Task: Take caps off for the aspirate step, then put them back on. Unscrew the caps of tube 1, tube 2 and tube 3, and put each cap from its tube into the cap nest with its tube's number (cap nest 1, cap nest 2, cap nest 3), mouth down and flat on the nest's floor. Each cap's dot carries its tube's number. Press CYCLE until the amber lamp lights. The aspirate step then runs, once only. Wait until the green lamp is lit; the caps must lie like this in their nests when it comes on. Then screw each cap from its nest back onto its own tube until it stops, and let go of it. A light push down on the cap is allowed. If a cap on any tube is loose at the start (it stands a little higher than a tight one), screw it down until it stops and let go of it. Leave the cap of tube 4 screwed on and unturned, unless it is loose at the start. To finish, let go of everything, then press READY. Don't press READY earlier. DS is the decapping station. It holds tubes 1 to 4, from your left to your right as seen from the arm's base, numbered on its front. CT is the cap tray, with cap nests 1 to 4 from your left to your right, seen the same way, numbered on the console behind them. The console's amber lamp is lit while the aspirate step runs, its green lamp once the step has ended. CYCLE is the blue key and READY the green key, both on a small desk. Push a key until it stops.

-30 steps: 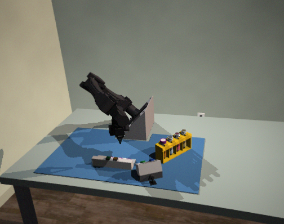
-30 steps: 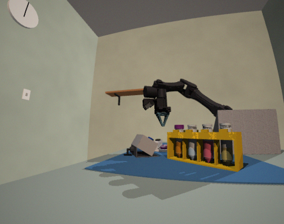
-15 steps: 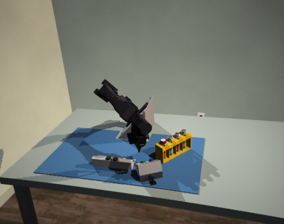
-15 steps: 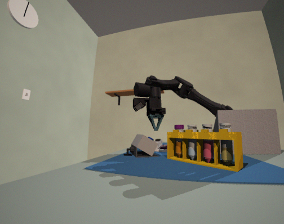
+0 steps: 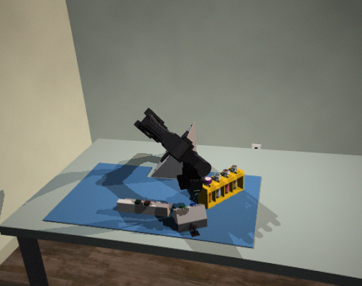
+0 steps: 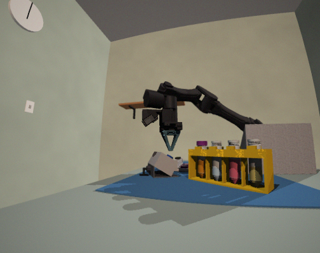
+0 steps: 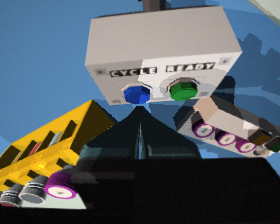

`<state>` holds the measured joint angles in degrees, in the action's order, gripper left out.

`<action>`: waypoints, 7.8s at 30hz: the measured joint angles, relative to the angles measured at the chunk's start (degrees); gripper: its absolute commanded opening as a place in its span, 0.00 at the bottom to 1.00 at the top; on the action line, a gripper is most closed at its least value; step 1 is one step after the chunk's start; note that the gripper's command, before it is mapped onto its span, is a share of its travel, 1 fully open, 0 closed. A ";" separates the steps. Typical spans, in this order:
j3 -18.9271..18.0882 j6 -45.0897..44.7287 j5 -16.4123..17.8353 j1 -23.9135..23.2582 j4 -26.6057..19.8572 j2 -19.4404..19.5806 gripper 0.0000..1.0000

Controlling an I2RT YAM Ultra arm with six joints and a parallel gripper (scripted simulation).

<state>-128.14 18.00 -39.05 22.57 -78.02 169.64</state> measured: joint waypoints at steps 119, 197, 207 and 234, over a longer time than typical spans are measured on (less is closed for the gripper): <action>1.92 -0.90 -0.39 -0.09 2.69 -0.20 0.00; 4.83 -2.36 -0.66 -1.29 5.70 -0.87 0.00; 4.83 -2.36 -0.66 -1.29 5.70 -0.87 0.00; 5.09 -2.51 -0.59 -1.38 6.10 -0.98 0.00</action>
<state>-123.04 15.49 -39.64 21.19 -71.92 168.66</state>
